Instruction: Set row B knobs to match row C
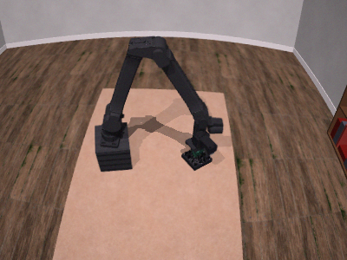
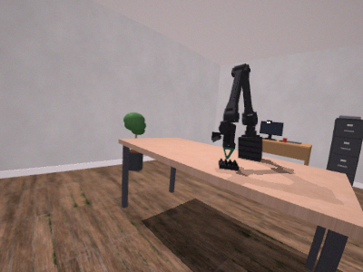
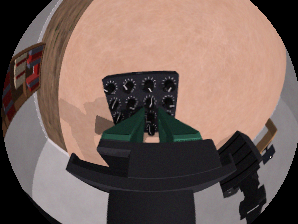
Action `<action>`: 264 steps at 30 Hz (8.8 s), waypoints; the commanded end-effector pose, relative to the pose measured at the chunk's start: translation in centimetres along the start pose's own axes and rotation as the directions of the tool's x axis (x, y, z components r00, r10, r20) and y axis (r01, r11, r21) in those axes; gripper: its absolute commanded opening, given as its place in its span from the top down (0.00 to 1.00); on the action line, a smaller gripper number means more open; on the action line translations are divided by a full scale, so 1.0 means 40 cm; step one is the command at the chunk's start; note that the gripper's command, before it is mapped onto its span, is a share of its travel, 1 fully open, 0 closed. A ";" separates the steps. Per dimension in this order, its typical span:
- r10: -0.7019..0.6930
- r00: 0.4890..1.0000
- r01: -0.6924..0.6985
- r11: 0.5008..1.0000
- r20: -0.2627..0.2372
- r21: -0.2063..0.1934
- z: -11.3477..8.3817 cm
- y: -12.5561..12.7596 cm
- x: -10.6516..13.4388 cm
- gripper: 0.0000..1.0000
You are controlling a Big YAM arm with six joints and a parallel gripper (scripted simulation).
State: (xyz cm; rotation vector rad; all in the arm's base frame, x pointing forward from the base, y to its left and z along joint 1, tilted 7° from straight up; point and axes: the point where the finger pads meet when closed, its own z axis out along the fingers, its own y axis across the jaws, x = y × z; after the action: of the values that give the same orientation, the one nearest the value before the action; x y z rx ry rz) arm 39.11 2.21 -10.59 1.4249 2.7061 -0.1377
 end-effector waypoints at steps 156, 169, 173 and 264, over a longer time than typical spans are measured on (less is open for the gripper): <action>0.005 1.000 -0.004 1.000 0.017 -0.022 0.034 0.033 -0.023 0.82; 0.005 1.000 -0.004 1.000 0.017 -0.022 0.034 0.033 -0.023 0.82; 0.005 1.000 -0.004 1.000 0.017 -0.022 0.034 0.033 -0.023 0.82; -0.504 0.863 0.505 0.863 0.024 -0.015 0.034 0.036 -0.019 0.93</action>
State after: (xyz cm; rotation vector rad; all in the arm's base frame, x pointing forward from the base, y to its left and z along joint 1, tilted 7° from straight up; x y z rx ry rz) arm 39.21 2.25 -11.84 0.8011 2.9685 -0.1684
